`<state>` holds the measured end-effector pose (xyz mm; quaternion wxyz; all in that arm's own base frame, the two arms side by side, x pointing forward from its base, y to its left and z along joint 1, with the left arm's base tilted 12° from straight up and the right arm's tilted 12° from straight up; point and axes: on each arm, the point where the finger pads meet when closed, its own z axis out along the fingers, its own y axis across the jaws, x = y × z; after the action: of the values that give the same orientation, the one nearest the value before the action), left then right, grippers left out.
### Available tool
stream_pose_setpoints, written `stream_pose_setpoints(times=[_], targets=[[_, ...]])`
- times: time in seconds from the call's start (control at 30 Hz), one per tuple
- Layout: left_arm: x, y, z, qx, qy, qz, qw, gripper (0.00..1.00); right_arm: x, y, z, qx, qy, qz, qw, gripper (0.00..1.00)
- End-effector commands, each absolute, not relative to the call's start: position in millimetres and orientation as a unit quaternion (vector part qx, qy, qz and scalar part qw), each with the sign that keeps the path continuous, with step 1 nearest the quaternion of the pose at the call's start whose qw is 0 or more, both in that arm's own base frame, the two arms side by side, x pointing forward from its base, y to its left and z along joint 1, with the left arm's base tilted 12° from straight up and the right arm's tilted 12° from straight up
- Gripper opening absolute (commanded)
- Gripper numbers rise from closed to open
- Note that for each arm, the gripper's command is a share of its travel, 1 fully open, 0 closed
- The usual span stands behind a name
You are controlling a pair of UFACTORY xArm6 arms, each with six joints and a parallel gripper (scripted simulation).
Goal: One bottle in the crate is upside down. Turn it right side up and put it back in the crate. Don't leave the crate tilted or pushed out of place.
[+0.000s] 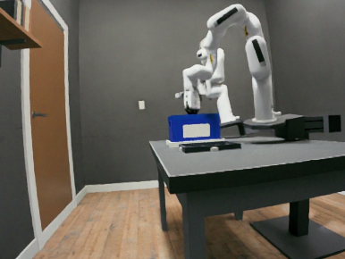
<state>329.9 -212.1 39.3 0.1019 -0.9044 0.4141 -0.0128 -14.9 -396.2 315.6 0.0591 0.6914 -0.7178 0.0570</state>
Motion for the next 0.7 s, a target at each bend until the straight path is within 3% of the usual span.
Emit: stream_pose_setpoints(times=[0.0, 0.67], targets=[[331.1, -213.2, 40.6, -0.904, 0.414, -0.015, 0.101, 0.29, -15.0, -396.9, 317.4, 0.691, -0.718, 0.058, 0.061, 1.00], [331.1, -213.2, 40.6, -0.904, 0.414, -0.015, 0.101, 0.31, -15.0, -396.9, 317.4, 0.691, -0.718, 0.058, 0.061, 1.00]])
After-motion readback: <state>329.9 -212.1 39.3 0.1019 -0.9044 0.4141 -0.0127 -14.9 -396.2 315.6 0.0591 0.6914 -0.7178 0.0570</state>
